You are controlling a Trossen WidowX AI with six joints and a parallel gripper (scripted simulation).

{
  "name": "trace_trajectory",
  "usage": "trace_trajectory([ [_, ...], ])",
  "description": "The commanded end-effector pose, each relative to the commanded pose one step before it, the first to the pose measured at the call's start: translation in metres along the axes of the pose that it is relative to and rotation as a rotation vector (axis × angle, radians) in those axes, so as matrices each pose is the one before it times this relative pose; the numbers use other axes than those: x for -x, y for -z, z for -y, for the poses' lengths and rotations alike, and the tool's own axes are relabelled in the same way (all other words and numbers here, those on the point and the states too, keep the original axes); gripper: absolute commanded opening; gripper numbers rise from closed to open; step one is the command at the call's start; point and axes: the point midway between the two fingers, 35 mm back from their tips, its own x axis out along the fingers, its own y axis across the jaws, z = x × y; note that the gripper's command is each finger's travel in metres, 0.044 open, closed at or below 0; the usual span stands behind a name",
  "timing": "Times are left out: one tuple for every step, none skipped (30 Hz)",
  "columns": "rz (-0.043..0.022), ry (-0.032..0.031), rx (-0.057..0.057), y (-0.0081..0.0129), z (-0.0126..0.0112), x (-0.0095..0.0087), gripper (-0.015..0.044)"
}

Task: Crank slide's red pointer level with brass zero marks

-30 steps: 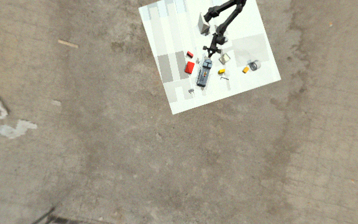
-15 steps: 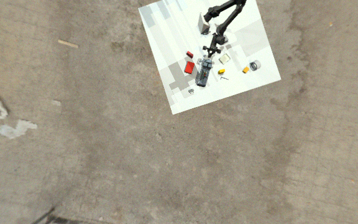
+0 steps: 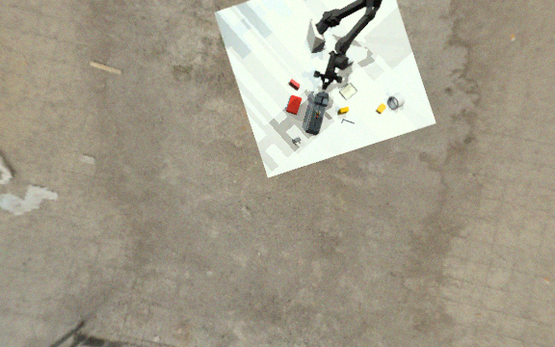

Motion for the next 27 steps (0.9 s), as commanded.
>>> trace_trajectory([
  [-0.00215,0.02265,-0.0080,0.00214,0.00885,-0.00191,0.0000],
  [0.00000,0.00000,0.0000,0.00006,0.00012,-0.00008,0.0000],
  [0.00000,0.00000,0.0000,0.00006,0.00013,-0.00008,0.0000],
  [0.00000,0.00000,0.0000,0.00007,0.00013,-0.00008,0.0000],
  [0.00000,0.00000,0.0000,0.00007,0.00013,-0.00009,0.0000],
  [0.00000,0.00000,0.0000,0.00007,0.00013,-0.00009,0.0000],
  [0.00000,0.00000,0.0000,0.00007,0.00014,-0.00009,0.0000],
  [0.00000,0.00000,0.0000,0.00007,0.00014,-0.00009,0.0000],
  [0.00000,0.00000,0.0000,0.00008,0.00014,-0.00010,0.0000],
  [0.00000,0.00000,0.0000,0.00008,0.00014,-0.00010,0.0000],
  [0.00000,0.00000,0.0000,0.00008,0.00015,-0.00010,0.0000],
  [0.00000,0.00000,0.0000,0.00008,0.00015,-0.00010,0.0000],
  [0.00000,0.00000,0.0000,0.00009,0.00015,-0.00011,0.0000],
  [0.00000,0.00000,0.0000,0.00009,0.00016,-0.00011,0.0000],
  [0.00000,0.00000,0.0000,0.00009,0.00016,-0.00011,0.0000],
  [0.00000,0.00000,0.0000,0.00010,0.00016,-0.00012,0.0000],
  [0.00000,0.00000,0.0000,0.00010,0.00017,-0.00012,0.0000],
  [0.00000,0.00000,0.0000,0.00010,0.00017,-0.00012,0.0000],
  [0.00000,0.00000,0.0000,0.00010,0.00017,-0.00013,0.0000],
  [0.00000,0.00000,0.0000,0.00011,0.00017,-0.00013,0.0000],
  [0.00000,0.00000,0.0000,0.00011,0.00018,-0.00013,0.0000],
  [0.00000,0.00000,0.0000,0.00012,0.00018,-0.00014,0.0000],
  [0.00000,0.00000,0.0000,0.00012,0.00018,-0.00014,0.0000],
  [0.00000,0.00000,0.0000,0.00012,0.00019,-0.00015,0.0000],
  [0.00000,0.00000,0.0000,0.00013,0.00019,-0.00015,0.0000],
  [0.00000,0.00000,0.0000,0.00013,0.00019,-0.00015,0.0000],
  [0.00000,0.00000,0.0000,0.00014,0.00019,-0.00016,0.0000],
])
